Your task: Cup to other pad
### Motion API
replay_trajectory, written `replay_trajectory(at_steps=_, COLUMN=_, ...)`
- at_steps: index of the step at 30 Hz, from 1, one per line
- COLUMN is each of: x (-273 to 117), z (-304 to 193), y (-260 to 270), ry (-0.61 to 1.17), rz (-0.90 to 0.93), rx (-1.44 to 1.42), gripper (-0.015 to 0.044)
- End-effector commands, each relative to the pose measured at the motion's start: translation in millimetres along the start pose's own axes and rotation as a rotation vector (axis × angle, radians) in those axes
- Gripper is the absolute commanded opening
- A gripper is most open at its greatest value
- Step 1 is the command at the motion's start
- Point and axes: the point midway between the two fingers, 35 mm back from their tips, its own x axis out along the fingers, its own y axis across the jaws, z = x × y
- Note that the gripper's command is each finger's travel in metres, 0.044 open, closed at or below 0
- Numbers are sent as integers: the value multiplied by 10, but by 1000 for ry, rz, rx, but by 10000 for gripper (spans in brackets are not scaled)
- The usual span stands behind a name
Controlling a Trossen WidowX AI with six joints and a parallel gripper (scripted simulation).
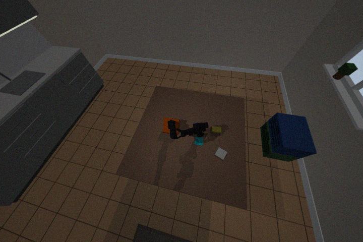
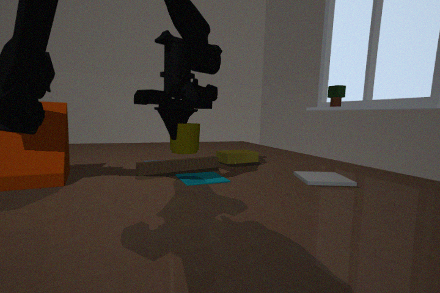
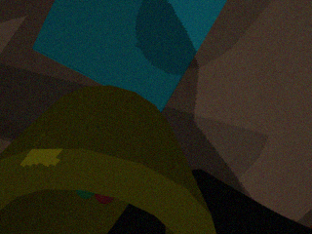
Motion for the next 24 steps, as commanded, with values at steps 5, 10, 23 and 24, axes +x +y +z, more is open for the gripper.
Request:
replay_trajectory(at_steps=5, x=-44, z=280, y=-69, ry=-7, rz=12, rx=12, gripper=0)
replay_trajectory(at_steps=10, x=-59, z=432, y=-113, ry=-8, rz=12, rx=12, gripper=0)
replay_trajectory(at_steps=23, x=-82, z=645, y=-167, ry=-9, rz=12, rx=12, gripper=0)
replay_trajectory(at_steps=24, x=-73, z=645, y=-167, ry=-9, rz=12, rx=12, gripper=0)
